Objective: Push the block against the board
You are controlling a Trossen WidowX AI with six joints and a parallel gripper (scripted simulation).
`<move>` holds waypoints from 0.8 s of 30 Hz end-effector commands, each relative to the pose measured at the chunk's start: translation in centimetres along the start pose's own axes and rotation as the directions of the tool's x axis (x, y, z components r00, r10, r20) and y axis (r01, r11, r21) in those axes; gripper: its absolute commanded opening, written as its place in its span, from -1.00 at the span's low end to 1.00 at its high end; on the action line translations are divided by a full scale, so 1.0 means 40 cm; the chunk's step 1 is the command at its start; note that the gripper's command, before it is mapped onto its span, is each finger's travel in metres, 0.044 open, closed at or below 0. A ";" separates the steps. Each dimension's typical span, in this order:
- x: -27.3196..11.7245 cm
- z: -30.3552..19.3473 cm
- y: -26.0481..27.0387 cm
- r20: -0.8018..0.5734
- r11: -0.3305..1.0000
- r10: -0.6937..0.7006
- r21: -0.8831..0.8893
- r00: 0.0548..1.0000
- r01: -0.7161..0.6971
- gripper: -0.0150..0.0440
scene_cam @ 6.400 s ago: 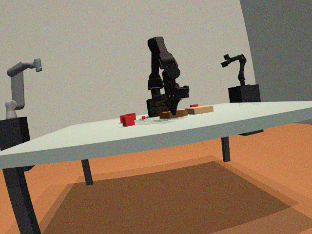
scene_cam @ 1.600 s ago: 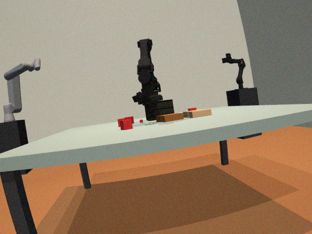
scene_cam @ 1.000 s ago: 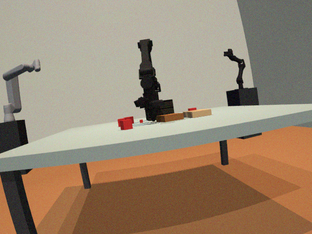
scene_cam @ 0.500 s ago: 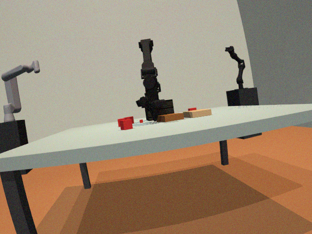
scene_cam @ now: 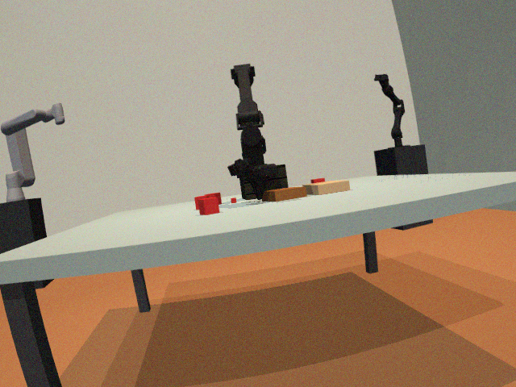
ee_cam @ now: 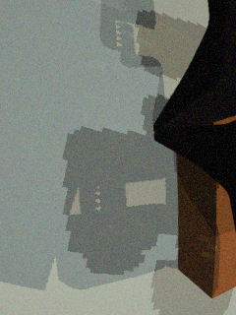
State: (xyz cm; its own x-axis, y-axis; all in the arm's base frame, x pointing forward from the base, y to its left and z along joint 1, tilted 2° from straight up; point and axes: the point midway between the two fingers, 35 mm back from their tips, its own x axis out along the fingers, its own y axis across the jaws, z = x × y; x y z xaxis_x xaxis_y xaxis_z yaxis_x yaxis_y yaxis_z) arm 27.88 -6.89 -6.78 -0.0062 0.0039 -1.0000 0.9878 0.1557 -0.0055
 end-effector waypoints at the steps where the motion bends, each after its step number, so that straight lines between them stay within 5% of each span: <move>1: 0.003 -0.014 -0.002 -0.005 1.000 -0.003 -0.002 1.000 0.003 -0.49; 24: 0.003 -0.053 0.003 -0.007 1.000 -0.002 -0.002 1.000 0.002 -0.49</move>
State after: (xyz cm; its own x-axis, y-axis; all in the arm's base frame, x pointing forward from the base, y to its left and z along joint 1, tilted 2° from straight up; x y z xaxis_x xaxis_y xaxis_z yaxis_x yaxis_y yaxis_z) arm 27.81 -5.25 -6.77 -0.0062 0.0051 -1.0000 0.9879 0.1549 -0.0053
